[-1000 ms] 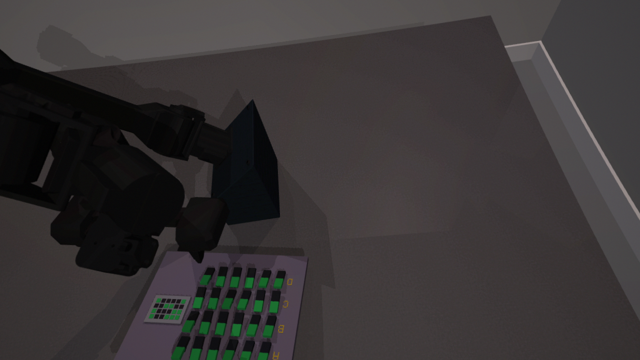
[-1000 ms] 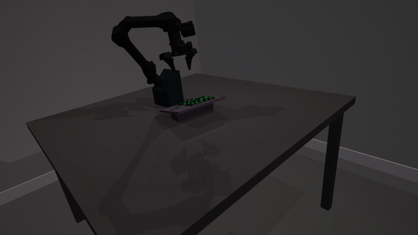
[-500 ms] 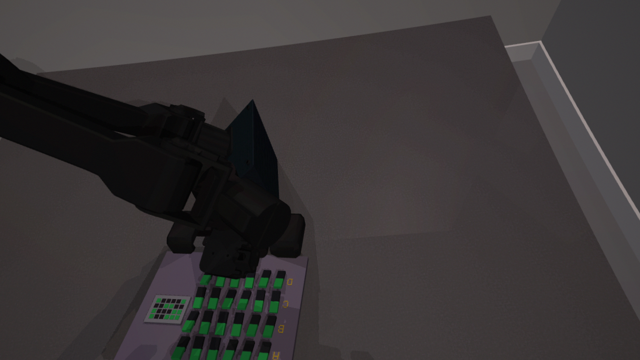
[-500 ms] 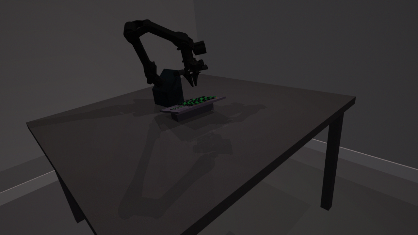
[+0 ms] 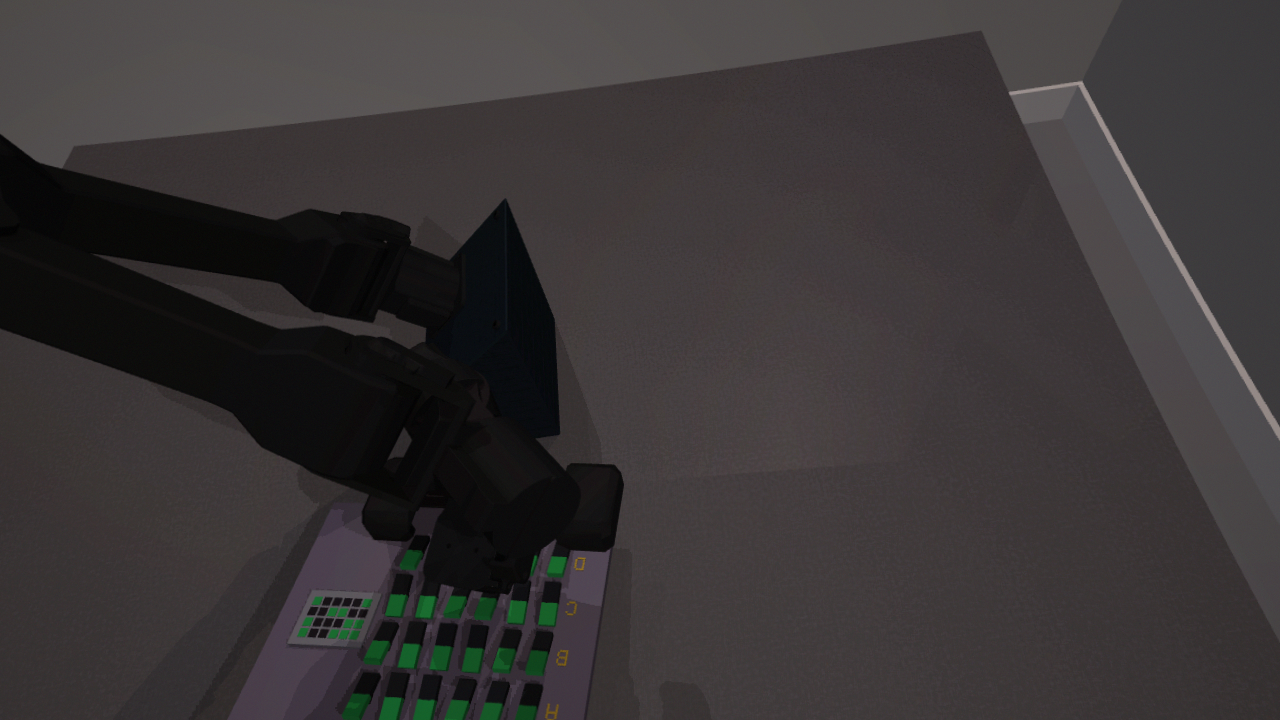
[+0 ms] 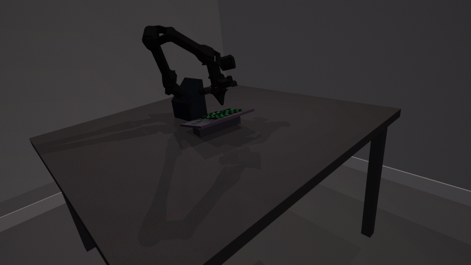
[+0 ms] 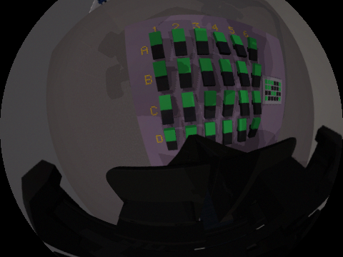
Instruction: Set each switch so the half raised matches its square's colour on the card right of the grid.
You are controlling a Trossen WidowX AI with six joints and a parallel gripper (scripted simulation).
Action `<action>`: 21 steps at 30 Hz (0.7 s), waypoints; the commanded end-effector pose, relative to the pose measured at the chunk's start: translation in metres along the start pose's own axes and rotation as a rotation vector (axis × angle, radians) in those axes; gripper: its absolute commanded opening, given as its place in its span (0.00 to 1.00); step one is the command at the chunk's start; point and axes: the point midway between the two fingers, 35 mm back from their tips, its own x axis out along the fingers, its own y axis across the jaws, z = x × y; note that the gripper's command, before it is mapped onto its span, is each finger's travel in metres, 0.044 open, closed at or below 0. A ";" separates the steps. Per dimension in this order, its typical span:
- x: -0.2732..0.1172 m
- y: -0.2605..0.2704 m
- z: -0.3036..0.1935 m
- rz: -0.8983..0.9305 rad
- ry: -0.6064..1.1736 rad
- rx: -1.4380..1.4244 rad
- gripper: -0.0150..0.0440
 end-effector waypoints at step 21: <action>0.023 -0.002 -0.004 -0.014 0.008 -0.013 0.25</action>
